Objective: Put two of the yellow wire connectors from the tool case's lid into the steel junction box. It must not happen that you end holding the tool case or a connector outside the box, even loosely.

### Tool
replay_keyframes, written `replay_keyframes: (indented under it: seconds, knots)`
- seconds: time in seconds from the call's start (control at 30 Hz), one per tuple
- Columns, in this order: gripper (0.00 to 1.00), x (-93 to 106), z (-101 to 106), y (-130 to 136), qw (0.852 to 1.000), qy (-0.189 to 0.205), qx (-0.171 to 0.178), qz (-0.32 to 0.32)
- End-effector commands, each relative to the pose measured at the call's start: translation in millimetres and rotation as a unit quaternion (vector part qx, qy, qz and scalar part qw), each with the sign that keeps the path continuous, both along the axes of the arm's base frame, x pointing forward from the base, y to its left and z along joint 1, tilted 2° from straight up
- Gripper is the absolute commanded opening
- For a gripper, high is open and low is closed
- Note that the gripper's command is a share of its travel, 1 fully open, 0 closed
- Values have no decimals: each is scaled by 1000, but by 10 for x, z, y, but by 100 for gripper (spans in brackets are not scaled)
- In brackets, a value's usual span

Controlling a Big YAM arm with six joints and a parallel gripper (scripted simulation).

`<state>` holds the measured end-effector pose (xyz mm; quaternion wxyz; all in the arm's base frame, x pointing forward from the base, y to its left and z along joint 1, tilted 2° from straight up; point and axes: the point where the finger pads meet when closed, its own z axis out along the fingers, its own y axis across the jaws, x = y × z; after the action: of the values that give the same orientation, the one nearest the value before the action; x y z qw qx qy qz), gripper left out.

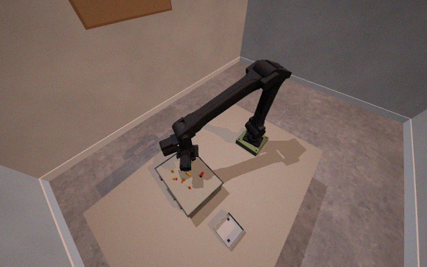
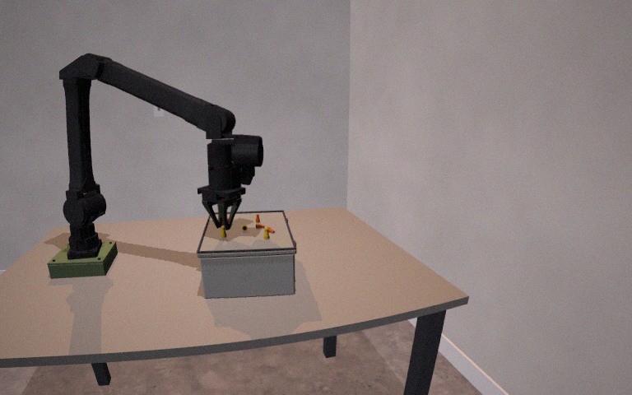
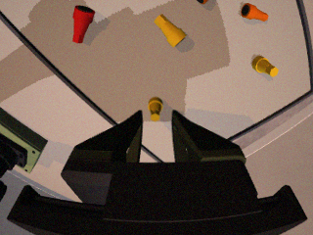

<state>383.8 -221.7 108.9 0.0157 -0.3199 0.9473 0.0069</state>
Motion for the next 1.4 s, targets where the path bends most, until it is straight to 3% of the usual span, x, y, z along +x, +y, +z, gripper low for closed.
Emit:
replay_keyframes:
  seconds: [0.0,0.43,1.37]
  knots:
    - [28,47,-56,45,1000,-1,0,-2]
    - [28,47,47,49,1000,-11,-5,-2]
    - [28,41,28,67,1000,-10,-5,-2]
